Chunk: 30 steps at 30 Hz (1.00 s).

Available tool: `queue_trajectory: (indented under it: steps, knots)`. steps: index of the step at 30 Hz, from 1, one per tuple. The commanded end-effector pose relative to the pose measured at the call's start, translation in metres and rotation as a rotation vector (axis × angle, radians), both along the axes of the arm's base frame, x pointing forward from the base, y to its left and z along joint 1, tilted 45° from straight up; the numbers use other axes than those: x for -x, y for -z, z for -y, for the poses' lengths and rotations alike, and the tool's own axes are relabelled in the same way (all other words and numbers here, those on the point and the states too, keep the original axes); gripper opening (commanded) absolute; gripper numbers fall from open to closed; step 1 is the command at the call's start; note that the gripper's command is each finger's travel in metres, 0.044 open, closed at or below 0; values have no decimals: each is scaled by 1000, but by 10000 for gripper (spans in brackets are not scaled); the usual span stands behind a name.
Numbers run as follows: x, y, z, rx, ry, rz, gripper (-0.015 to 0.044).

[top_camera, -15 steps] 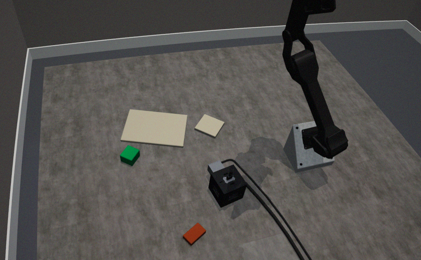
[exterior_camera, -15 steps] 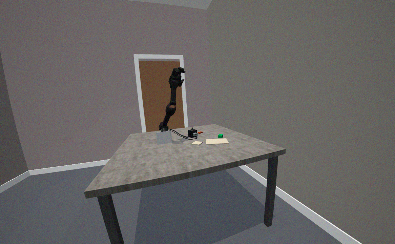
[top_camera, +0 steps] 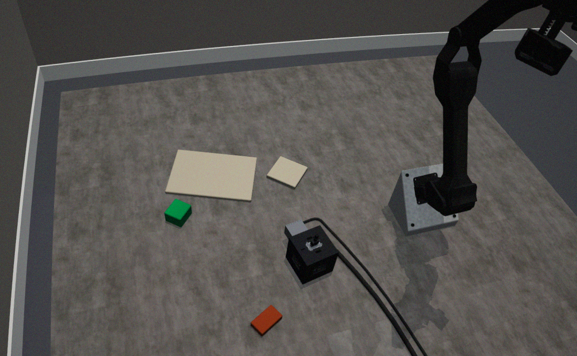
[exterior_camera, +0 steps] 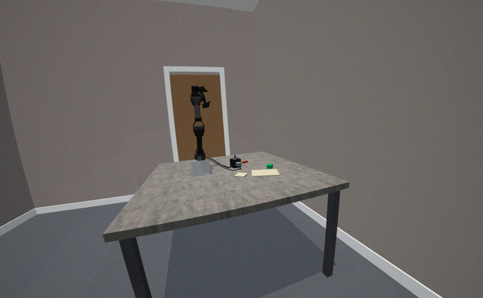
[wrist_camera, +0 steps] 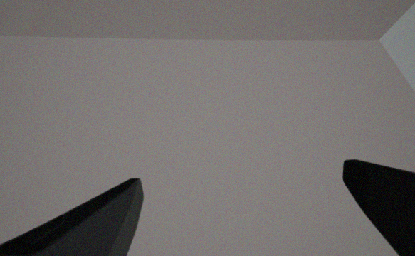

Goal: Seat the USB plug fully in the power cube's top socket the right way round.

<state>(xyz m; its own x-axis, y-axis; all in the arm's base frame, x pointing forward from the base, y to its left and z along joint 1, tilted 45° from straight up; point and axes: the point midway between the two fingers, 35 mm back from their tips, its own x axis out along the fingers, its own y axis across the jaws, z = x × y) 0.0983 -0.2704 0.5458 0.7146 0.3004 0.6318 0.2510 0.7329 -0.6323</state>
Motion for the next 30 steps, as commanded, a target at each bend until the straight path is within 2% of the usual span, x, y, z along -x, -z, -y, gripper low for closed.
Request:
queue_trajectory:
  steps: [1,8,14,20,22,25,30]
  knots:
    - [29,-26,-60,190,74,60,440]
    - [50,-49,-178,529,168,112,440]
    - [27,-34,-278,857,219,72,440]
    - [-29,11,-358,1175,195,-50,440]
    - [-46,25,-368,1163,169,-149,440]
    - [-88,67,-392,1318,116,-271,440]
    - [-145,136,-403,1477,-7,-484,440]
